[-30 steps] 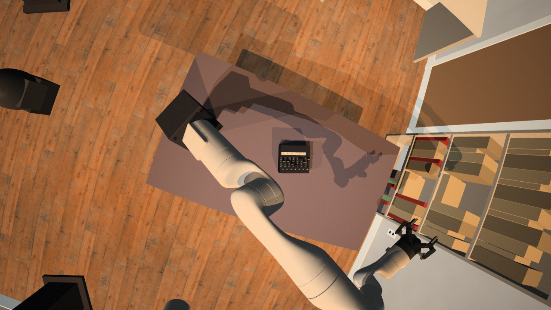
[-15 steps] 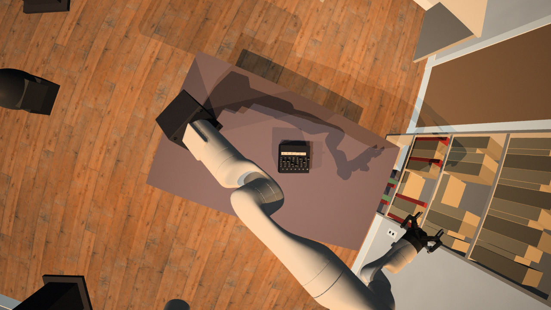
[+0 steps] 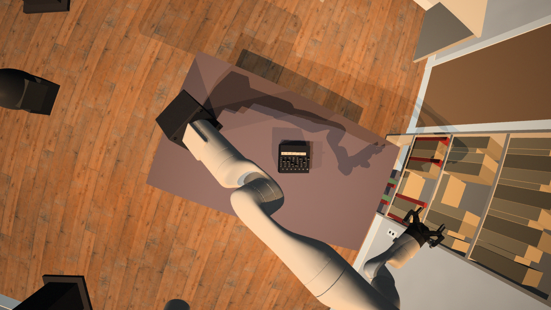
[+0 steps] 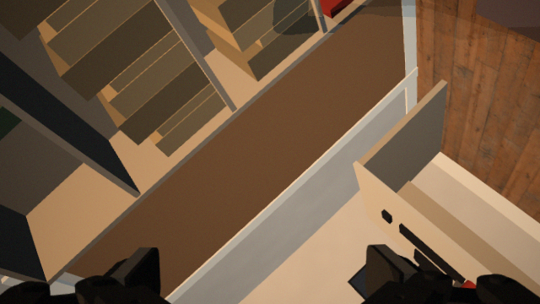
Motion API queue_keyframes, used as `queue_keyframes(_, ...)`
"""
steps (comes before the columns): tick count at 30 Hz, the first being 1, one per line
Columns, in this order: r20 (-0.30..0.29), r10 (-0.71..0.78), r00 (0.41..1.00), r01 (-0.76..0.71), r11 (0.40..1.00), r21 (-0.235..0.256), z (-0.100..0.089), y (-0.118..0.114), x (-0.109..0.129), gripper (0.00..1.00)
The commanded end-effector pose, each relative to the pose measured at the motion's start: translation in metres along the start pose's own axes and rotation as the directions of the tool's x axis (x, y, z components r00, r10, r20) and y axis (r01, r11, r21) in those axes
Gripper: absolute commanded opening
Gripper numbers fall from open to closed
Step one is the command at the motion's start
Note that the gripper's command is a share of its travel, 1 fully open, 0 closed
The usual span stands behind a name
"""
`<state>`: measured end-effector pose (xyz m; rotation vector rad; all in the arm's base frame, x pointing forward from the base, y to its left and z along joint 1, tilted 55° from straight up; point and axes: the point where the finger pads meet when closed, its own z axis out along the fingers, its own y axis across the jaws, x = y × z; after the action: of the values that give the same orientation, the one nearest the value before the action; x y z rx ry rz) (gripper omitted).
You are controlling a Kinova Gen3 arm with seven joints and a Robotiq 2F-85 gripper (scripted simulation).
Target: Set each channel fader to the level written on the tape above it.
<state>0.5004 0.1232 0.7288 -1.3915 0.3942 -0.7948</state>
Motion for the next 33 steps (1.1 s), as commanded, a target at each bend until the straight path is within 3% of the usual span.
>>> queue_keyframes(1,0.003,-0.002,1.0,0.002,1.0,-0.008,0.006,0.003,-0.009,1.0)
queue_keyframes(33,-0.083,0.031,0.996,-0.036,0.998,-0.051,0.033,0.038,-0.026,1.0)
